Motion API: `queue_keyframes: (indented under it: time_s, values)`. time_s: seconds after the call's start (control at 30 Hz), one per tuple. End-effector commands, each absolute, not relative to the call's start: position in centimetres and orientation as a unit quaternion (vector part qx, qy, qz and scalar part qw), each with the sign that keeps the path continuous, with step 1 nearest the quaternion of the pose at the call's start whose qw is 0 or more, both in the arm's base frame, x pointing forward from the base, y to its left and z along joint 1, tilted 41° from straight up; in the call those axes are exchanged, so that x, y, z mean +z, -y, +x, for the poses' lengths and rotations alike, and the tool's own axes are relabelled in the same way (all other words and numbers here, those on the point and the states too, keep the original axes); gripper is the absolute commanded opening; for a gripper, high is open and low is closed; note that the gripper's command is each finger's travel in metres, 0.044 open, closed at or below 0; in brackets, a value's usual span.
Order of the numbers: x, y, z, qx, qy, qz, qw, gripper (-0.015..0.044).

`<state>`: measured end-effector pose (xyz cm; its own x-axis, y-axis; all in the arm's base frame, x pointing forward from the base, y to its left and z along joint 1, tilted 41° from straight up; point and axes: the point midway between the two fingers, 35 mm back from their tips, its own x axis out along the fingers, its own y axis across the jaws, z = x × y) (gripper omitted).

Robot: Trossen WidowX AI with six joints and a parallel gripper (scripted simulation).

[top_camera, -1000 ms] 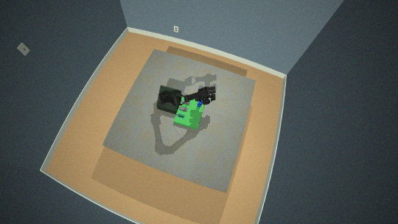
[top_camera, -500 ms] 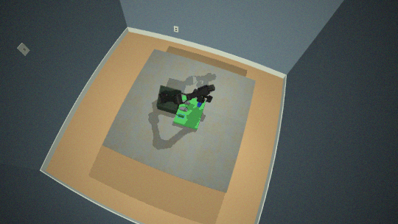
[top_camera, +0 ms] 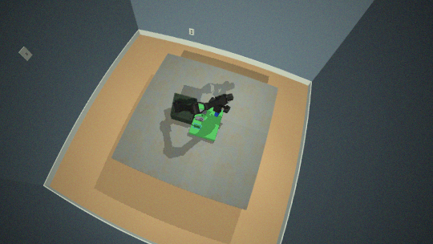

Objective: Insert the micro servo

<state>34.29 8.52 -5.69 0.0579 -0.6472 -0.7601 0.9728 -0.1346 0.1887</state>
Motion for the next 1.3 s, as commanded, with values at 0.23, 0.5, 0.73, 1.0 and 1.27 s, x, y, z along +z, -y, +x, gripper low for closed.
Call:
queue_keyframes:
  time_s: [0.23,0.5,0.73,1.0,1.27]
  values:
    - [-6.7,-7.6,34.4,-0.651,-0.215,0.375,0.624,0.044]
    - [-7.4,-7.0,34.4,-0.651,-0.215,0.375,0.624,0.044]
    - [-7.4,-7.0,34.4,-0.651,-0.215,0.375,0.624,0.0256]
    - [-7.4,-7.0,34.4,-0.651,-0.215,0.375,0.624,0.0105]
    - [-5.6,-8.5,34.1,-0.651,-0.215,0.375,0.624,0.0]
